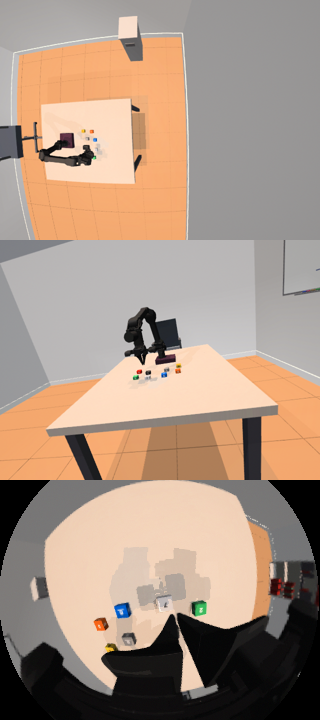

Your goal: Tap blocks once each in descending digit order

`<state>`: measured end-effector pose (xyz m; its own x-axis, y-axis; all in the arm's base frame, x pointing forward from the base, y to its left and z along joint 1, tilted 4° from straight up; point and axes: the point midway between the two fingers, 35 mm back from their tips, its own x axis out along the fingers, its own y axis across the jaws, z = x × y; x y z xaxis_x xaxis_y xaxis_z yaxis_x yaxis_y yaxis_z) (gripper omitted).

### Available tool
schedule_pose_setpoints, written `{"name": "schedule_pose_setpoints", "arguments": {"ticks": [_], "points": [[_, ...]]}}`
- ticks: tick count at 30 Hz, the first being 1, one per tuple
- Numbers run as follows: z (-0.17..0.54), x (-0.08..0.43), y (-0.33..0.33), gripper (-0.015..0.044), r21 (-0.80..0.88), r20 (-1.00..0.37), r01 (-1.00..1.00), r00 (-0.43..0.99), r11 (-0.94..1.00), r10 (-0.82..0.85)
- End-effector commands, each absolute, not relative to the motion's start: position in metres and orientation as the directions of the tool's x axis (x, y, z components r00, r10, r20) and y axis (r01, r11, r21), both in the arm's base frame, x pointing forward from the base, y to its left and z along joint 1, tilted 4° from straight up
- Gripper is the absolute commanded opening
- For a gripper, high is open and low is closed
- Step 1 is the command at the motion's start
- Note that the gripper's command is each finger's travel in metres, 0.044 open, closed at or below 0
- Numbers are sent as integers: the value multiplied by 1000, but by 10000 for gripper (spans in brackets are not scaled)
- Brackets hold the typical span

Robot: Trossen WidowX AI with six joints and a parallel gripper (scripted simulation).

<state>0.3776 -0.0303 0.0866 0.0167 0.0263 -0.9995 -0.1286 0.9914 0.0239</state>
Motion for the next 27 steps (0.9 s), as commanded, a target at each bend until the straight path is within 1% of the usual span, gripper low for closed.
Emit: {"name": "schedule_pose_setpoints", "arguments": {"ticks": [1,27], "points": [[40,369,-29,20,32,-999,-132,-20,991,29],[8,368,-28,20,32,-999,-132,-20,991,29]]}}
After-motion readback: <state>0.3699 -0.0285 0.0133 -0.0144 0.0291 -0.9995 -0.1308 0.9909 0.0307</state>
